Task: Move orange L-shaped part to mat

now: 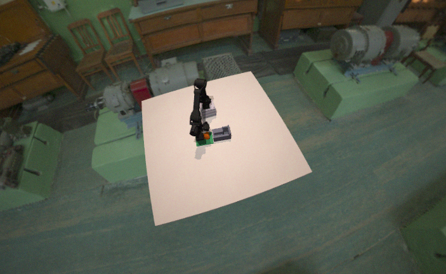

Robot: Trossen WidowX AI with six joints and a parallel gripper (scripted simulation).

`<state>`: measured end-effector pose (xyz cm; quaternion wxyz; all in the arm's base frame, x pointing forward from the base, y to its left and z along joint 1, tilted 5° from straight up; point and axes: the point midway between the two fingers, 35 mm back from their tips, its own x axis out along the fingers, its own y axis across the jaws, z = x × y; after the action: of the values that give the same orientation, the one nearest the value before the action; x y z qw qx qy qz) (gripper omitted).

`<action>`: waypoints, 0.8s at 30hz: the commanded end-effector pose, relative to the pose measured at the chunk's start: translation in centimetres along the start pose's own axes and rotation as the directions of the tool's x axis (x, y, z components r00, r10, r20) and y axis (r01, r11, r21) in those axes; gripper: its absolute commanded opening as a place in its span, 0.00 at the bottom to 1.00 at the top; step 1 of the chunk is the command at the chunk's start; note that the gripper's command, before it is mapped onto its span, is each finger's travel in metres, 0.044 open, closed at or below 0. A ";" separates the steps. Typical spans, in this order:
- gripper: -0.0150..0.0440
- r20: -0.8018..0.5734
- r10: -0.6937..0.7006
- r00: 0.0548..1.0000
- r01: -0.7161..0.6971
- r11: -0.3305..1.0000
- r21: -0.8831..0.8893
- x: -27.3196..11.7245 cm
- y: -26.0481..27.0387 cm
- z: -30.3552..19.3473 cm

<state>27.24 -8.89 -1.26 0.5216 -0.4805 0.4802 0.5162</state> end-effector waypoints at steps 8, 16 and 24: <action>0.43 0.000 0.000 1.000 0.000 1.000 0.000 0.0 0.0 0.0; 0.79 -0.001 0.000 1.000 0.000 1.000 0.001 -1.6 -0.2 -0.1; 0.93 -0.003 -0.001 1.000 0.001 1.000 0.005 -8.9 -0.1 0.0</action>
<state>27.57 -9.55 5.65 0.5246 -0.4795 0.4818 0.5126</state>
